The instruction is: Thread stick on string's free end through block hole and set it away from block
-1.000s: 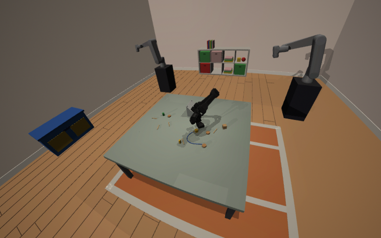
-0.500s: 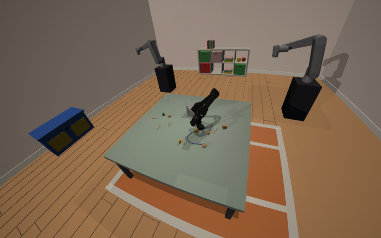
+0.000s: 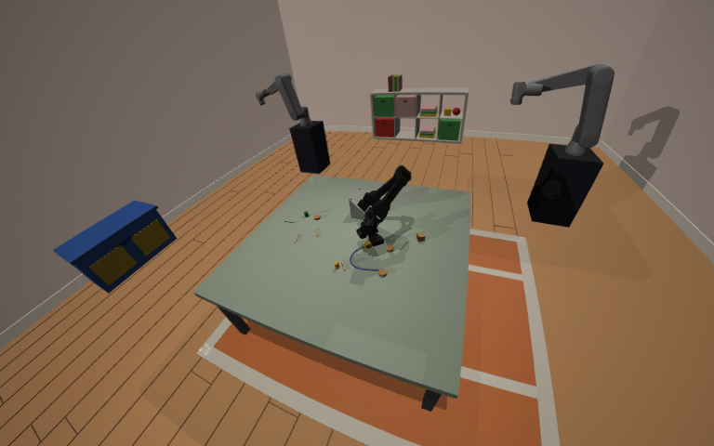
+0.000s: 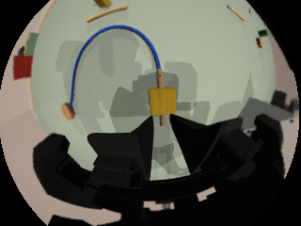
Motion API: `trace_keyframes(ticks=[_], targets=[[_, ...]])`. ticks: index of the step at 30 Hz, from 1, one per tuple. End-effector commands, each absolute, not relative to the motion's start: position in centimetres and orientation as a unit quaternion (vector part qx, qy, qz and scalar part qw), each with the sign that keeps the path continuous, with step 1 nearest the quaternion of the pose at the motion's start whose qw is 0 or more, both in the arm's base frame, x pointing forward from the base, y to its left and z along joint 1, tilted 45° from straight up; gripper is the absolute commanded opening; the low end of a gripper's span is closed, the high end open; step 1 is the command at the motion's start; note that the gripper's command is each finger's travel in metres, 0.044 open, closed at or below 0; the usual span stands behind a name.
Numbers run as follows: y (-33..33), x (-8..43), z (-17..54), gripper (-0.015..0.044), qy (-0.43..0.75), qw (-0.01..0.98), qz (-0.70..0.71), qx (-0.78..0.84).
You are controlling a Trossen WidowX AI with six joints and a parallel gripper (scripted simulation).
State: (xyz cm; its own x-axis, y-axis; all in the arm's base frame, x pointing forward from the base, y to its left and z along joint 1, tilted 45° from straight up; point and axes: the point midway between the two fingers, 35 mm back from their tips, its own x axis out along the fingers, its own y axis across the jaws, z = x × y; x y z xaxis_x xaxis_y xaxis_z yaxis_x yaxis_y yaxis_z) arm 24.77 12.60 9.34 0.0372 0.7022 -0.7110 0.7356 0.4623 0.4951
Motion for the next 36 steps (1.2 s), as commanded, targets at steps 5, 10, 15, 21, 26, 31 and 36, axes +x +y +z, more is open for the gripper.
trace_keyframes(ticks=[5, 10, 15, 21, 26, 31, 36], targets=[[12.6, 24.78, 9.36, 0.0, 0.693, 0.5, -0.017, 0.518], [12.6, 24.78, 9.36, 0.0, 0.693, 0.5, -0.017, 0.518], [12.71, 24.7, 9.32, 0.0, 0.687, 0.51, -0.025, 0.517], [12.93, 24.65, 9.27, 0.0, 0.668, 0.534, -0.043, 0.517], [12.98, 24.58, 9.3, 0.0, 0.667, 0.535, -0.042, 0.517], [12.99, 24.56, 9.32, 0.0, 0.667, 0.534, -0.042, 0.517], [13.09, 24.44, 9.42, 0.0, 0.667, 0.534, -0.042, 0.517]])
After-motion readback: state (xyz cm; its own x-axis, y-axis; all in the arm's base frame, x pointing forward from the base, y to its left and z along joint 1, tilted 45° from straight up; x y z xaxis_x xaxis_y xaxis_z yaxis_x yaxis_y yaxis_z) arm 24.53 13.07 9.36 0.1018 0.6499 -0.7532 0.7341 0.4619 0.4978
